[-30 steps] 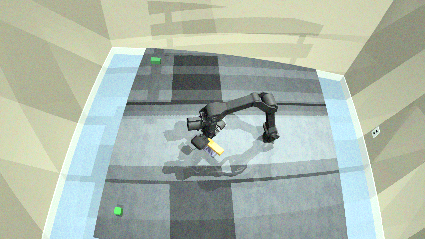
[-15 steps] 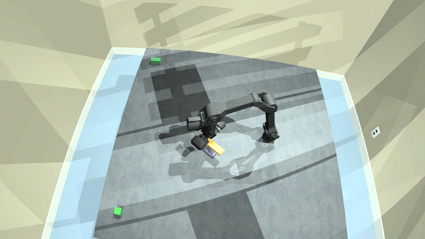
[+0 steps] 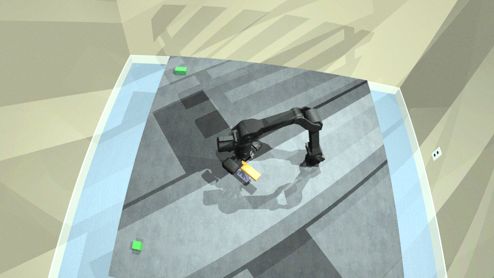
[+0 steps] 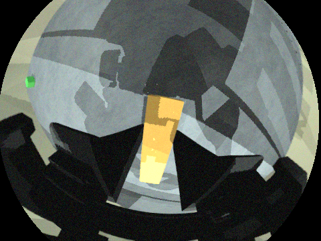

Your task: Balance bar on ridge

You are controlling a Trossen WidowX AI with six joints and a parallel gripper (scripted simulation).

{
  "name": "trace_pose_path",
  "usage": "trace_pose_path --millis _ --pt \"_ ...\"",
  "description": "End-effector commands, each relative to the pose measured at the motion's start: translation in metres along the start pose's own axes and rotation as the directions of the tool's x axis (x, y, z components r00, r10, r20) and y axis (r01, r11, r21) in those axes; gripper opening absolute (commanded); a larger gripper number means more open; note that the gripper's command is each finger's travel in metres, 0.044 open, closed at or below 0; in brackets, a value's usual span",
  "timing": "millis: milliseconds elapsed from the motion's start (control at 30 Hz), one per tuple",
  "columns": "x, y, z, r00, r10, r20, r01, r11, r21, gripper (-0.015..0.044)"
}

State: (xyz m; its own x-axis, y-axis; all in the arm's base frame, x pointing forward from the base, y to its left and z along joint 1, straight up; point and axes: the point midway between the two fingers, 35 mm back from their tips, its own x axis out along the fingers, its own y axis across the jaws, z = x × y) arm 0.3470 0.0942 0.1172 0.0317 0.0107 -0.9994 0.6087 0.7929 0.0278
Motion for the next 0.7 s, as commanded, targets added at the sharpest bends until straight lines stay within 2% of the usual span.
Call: trace_pose_path --millis 0,667 --pt "0.0001 0.0000 0.0000 1.000 0.000 0.000 0.000 1.000 0.000 0.0171" --pt "0.0001 0.0000 0.0000 1.000 0.000 0.000 0.000 1.000 0.000 0.0185"
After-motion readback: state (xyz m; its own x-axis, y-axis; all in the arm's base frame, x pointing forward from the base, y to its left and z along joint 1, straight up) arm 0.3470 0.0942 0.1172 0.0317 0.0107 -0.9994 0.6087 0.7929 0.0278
